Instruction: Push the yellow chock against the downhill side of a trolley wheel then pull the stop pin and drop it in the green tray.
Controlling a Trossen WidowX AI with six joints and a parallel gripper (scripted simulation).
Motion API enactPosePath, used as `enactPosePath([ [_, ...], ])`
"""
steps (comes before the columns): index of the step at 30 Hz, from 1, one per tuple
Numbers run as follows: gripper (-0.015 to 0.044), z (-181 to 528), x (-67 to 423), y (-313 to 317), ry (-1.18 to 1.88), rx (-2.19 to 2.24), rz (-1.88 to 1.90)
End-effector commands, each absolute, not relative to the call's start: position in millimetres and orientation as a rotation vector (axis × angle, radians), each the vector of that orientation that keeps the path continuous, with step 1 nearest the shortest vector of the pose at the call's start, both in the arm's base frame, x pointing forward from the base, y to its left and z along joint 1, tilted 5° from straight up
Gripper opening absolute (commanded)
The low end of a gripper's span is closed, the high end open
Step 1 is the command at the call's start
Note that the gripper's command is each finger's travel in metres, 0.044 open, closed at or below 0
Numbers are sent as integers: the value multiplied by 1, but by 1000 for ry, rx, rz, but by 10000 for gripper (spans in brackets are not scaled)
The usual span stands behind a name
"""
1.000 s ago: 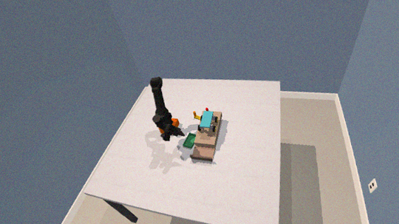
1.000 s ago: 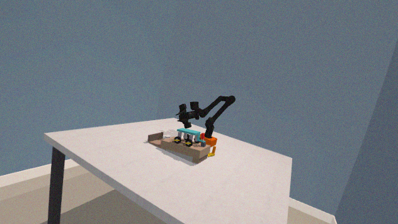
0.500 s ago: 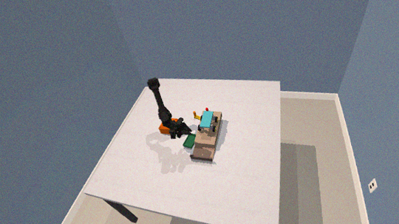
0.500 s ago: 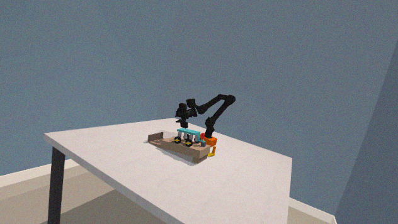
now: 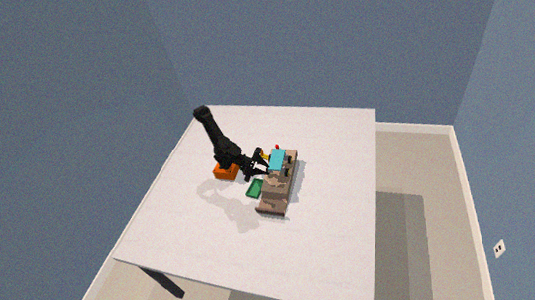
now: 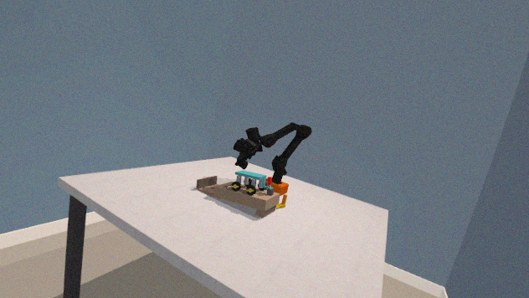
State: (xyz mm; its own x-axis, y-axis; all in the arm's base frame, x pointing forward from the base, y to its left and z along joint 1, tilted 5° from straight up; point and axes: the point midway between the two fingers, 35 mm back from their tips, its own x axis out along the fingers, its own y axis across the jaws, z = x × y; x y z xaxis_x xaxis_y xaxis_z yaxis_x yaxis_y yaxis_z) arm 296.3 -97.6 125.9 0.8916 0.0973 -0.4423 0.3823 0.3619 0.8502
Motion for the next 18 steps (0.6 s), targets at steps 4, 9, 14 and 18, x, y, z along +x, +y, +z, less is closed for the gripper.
enactPosePath([
  [4,190,131,313,-69,566,944,-104],
  [9,190,133,319,-47,627,779,-33],
  [14,190,136,324,-24,681,615,44],
  [18,190,138,326,-4,719,476,113],
])
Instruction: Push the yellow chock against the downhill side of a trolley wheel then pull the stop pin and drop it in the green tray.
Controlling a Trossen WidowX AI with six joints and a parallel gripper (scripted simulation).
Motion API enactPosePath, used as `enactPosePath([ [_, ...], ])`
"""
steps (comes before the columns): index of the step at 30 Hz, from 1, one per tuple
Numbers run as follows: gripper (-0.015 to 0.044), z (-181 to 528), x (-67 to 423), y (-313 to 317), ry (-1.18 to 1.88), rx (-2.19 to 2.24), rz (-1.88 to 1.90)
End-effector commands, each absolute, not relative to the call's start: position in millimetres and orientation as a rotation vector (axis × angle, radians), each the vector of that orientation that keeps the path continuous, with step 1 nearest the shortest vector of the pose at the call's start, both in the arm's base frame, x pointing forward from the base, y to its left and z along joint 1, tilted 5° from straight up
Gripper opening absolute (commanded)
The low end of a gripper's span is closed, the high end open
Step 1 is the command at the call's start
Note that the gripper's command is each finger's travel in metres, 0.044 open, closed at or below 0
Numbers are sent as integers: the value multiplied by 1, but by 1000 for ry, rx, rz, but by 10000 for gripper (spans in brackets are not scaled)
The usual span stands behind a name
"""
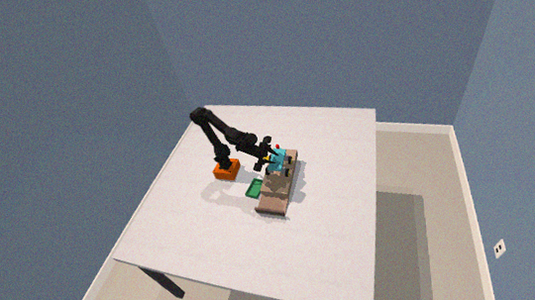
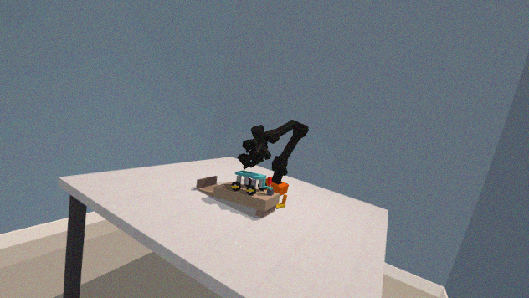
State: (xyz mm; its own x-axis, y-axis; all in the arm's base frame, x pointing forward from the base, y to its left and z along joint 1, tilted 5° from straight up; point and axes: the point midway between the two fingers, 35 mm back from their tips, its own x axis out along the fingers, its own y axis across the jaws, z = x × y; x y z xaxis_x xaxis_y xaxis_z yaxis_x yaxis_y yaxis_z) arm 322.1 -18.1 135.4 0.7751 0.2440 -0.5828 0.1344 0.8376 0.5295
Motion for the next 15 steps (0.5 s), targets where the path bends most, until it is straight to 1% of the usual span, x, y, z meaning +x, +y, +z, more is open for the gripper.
enactPosePath([
  [1,190,139,326,1,728,440,132],
  [7,190,143,324,32,773,223,250],
  [12,190,163,327,58,694,178,344],
  [15,190,160,321,81,744,150,404],
])
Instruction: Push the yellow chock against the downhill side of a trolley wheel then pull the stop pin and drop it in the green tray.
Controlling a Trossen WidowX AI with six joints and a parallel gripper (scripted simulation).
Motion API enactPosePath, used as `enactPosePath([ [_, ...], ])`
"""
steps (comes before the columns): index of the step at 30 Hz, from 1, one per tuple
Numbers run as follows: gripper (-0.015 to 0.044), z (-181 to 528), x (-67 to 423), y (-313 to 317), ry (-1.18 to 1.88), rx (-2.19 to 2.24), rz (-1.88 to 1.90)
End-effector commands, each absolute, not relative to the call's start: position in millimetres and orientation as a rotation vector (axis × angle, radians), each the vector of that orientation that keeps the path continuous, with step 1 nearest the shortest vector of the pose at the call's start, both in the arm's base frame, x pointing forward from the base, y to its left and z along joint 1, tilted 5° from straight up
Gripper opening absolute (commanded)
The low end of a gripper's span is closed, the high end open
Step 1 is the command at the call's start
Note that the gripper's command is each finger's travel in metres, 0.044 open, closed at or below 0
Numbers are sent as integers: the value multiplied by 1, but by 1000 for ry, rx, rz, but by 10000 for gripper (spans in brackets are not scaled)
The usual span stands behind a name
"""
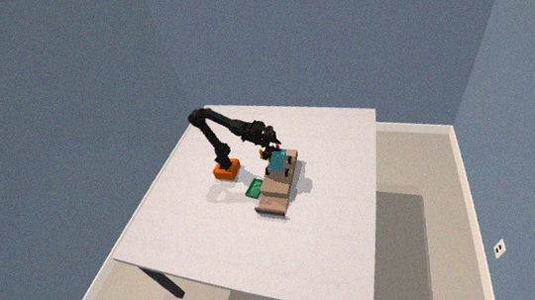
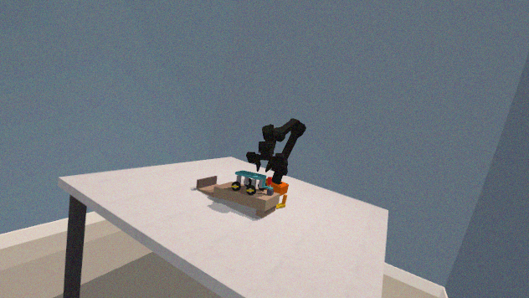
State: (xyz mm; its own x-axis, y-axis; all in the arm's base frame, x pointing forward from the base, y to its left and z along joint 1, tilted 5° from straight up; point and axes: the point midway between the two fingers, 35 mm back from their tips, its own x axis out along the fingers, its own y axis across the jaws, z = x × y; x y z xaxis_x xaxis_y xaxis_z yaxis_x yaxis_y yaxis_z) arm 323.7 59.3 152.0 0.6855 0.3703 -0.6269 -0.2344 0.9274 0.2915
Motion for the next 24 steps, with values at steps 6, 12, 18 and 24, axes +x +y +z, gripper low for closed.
enactPosePath([
  [6,190,153,301,123,846,66,523],
  [12,190,140,279,140,943,-91,609],
  [18,190,121,239,151,1093,-420,771],
  [24,190,111,193,150,1225,-799,990],
])
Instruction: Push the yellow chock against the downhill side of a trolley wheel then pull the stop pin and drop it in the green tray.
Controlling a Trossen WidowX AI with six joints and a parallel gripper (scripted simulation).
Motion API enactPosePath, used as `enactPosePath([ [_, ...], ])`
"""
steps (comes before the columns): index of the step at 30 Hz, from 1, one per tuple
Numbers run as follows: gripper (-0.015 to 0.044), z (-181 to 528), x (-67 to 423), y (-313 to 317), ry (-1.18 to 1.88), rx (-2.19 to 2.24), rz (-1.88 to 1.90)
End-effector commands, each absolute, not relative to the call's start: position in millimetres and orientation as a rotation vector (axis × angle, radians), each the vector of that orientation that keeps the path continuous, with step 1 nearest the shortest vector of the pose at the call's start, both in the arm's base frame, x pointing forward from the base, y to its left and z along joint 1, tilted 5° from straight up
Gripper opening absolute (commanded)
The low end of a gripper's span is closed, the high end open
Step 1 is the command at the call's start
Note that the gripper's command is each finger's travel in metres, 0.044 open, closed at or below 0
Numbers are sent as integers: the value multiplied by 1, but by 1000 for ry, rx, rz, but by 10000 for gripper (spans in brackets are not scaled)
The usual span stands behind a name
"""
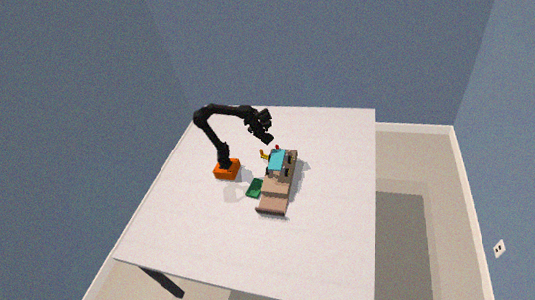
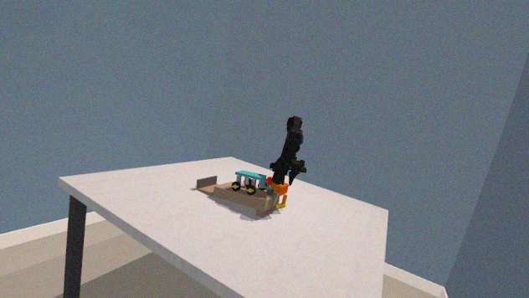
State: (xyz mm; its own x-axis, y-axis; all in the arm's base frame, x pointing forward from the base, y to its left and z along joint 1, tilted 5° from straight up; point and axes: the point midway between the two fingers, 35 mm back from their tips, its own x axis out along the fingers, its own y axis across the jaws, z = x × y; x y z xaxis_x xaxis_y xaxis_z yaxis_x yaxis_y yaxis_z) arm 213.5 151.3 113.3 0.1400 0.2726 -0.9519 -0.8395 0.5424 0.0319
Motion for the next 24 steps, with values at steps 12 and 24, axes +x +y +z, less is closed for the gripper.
enactPosePath([
  [12,190,110,175,147,1269,-956,1090],
  [24,190,75,175,151,1269,-956,1091],
])
